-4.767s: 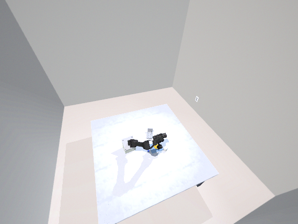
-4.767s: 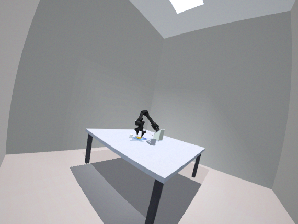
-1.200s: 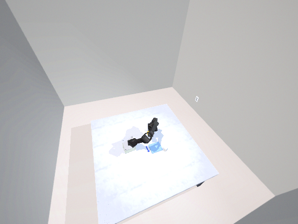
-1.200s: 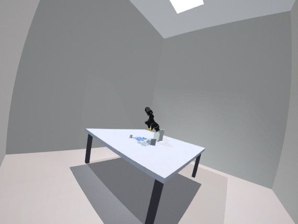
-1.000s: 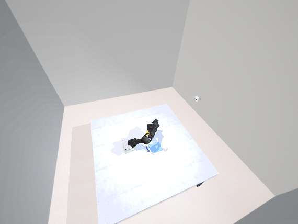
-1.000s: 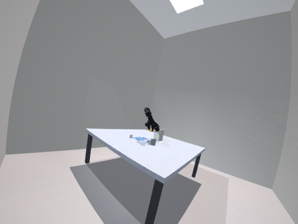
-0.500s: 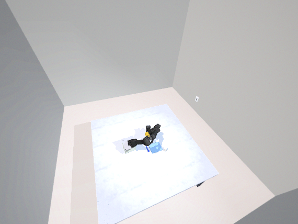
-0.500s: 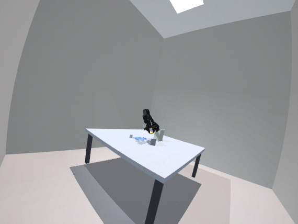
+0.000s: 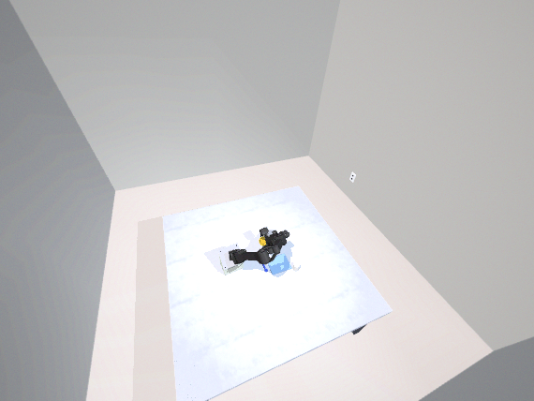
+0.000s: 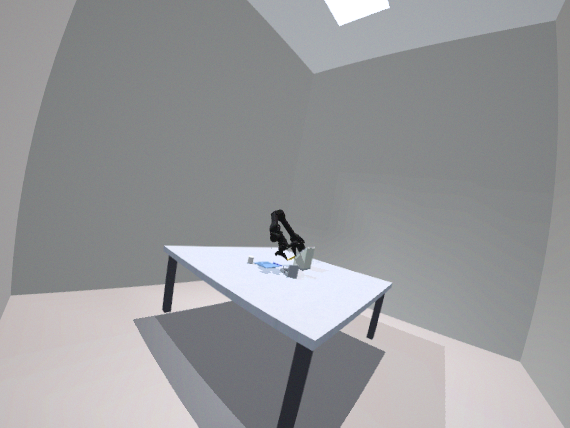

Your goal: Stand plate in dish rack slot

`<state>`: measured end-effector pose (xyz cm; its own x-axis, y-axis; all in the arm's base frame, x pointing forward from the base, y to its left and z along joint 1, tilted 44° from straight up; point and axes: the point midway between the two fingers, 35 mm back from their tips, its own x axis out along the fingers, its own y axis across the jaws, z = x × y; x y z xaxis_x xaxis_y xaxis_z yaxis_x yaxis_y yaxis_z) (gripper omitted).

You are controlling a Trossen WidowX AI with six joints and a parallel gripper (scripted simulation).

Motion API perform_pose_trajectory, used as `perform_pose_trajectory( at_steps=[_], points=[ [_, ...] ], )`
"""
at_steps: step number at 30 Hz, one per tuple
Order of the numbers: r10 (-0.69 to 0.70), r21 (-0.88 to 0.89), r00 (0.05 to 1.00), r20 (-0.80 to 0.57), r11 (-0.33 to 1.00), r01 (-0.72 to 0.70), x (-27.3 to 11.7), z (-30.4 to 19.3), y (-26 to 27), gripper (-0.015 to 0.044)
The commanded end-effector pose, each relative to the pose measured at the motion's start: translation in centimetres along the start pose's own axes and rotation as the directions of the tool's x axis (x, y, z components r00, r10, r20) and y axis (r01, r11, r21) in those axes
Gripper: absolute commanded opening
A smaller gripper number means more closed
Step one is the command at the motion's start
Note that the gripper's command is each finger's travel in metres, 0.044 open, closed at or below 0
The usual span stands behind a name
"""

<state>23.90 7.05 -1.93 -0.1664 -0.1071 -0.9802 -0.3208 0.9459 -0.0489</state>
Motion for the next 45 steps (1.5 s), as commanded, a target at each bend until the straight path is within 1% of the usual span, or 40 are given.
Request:
perform_pose_trajectory(
  at_steps=[1, 13, 23, 33, 45],
  points=[
    [0.065, -0.09, 0.998, 0.02, 0.994, -0.063, 0.6, -0.2, -0.2, 0.0],
    [0.239, -0.325, 0.963, 0.121, 0.926, -0.189, 1.8, 0.2, -1.0, 0.0],
    [0.361, -0.518, 0.903, 0.233, 0.832, -0.198, 2.4, 0.5, -1.7, 0.0],
    [0.45, -0.679, 0.817, 0.36, 0.727, -0.101, 2.5, 0.8, -2.6, 0.0],
    [0.511, -0.783, 0.686, 0.517, 0.606, 0.139, 2.1, 0.8, -3.9, 0.0]
  ],
)
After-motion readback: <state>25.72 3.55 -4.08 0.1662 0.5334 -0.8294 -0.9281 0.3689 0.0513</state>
